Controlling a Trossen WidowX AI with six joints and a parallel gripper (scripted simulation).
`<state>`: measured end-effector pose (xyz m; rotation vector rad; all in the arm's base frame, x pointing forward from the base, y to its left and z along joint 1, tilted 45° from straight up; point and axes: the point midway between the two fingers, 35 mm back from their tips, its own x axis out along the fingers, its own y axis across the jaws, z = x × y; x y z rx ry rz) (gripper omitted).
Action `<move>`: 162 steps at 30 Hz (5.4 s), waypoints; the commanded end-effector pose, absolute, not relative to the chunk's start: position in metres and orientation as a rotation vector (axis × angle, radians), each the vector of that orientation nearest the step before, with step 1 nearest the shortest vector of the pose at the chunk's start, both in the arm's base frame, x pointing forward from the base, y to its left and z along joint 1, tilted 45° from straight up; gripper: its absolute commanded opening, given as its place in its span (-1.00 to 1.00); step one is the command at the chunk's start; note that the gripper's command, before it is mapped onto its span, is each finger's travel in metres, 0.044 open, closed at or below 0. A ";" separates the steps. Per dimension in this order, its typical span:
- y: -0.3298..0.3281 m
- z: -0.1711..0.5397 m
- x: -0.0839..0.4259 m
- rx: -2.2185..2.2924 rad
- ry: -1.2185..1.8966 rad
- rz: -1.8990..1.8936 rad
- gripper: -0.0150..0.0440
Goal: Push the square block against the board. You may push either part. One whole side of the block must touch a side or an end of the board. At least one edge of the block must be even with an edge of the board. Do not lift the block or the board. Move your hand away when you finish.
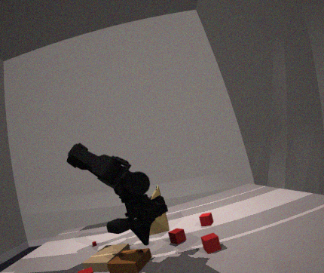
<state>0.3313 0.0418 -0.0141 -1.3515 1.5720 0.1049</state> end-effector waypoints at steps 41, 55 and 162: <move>-0.005 -0.053 0.305 -1.670 1.603 0.451 -0.49; -0.015 -0.043 0.302 -1.669 1.603 0.452 -0.49; -0.027 0.064 0.382 -0.583 1.320 -0.583 -0.49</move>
